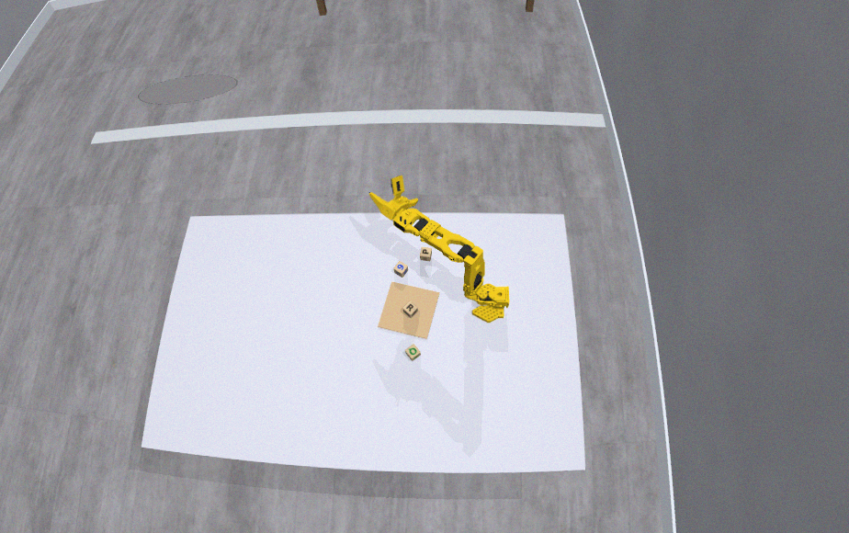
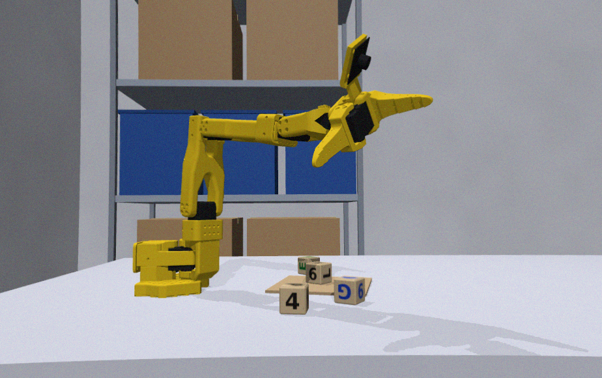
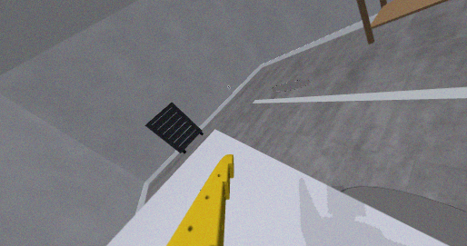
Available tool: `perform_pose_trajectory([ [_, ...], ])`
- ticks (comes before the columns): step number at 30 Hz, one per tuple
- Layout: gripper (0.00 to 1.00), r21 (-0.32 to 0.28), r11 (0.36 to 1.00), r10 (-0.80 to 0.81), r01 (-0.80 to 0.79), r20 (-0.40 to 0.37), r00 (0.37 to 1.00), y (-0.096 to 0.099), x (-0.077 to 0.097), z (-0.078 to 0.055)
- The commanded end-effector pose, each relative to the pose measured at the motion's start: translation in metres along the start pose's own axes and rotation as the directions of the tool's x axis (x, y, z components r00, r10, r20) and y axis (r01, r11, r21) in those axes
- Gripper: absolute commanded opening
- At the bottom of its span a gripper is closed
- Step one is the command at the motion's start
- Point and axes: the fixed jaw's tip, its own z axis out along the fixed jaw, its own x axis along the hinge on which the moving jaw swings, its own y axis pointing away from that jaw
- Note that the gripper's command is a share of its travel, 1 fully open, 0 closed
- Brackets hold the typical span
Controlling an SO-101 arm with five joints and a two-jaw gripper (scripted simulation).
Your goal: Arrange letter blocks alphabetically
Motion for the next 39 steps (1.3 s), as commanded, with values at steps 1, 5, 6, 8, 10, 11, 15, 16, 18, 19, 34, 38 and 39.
perform_pose_trajectory([
  [1, 1.00, -0.003, 1.000, 0.001, -0.001, 0.004, 1.000, 0.001, -0.001, -0.001],
  [5, 1.00, -0.003, 1.000, 0.001, -0.001, 0.004, 1.000, 0.001, -0.001, -0.001],
  [6, 1.00, -0.003, 1.000, 0.001, -0.001, 0.004, 1.000, 0.001, -0.001, -0.001],
  [8, 1.00, -0.003, 1.000, 0.001, -0.001, 0.004, 1.000, 0.001, -0.001, -0.001],
  [10, 1.00, -0.003, 1.000, 0.001, -0.001, 0.004, 1.000, 0.001, -0.001, -0.001],
  [11, 1.00, -0.003, 1.000, 0.001, -0.001, 0.004, 1.000, 0.001, -0.001, -0.001],
  [15, 1.00, -0.003, 1.000, 0.001, -0.001, 0.004, 1.000, 0.001, -0.001, -0.001],
  [16, 1.00, -0.003, 1.000, 0.001, -0.001, 0.004, 1.000, 0.001, -0.001, -0.001],
  [18, 1.00, -0.003, 1.000, 0.001, -0.001, 0.004, 1.000, 0.001, -0.001, -0.001],
  [19, 1.00, -0.003, 1.000, 0.001, -0.001, 0.004, 1.000, 0.001, -0.001, -0.001],
  [34, 1.00, -0.003, 1.000, 0.001, -0.001, 0.004, 1.000, 0.001, -0.001, -0.001],
  [38, 1.00, 0.098, 0.995, 0.008, 0.006, -0.138, 0.990, -0.029, 0.041, -0.002],
  [39, 1.00, 0.093, 0.996, 0.007, 0.005, -0.131, 0.991, -0.027, 0.039, -0.002],
])
